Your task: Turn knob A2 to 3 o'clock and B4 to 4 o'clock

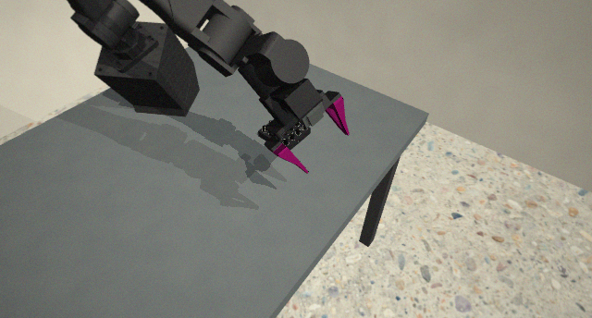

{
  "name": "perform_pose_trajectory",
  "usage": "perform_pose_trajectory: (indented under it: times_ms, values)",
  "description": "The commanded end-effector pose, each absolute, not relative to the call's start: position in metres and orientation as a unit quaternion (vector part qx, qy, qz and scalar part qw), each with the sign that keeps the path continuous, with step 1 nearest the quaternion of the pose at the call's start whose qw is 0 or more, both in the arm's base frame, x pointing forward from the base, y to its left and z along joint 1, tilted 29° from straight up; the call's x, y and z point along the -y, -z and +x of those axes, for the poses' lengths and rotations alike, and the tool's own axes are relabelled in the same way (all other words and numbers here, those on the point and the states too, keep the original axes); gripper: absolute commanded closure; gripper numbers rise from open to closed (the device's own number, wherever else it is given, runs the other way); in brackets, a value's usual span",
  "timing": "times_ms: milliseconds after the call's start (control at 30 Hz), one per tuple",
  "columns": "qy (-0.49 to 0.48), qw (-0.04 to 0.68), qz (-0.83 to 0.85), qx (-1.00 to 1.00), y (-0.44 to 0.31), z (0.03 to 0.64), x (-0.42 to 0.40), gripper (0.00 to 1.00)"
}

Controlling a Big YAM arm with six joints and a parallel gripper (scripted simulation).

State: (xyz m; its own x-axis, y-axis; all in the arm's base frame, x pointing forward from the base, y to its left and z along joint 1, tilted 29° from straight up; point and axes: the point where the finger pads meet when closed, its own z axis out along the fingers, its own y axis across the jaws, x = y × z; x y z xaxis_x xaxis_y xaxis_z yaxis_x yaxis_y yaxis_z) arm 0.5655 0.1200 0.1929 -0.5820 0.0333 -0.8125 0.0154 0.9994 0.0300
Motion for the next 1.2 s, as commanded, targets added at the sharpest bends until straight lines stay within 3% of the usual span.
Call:
perform_pose_trajectory:
  times_ms: [0,267,767,1167]
  values:
    - [-0.016,0.423,0.017,-0.906,-0.158,0.555,-0.145,0.00]
    - [0.009,0.362,0.010,-0.932,-0.090,0.532,-0.168,0.00]
    - [0.123,0.211,-0.029,-0.969,0.072,0.429,-0.197,0.00]
    - [0.202,0.150,-0.063,-0.966,0.136,0.363,-0.189,0.00]
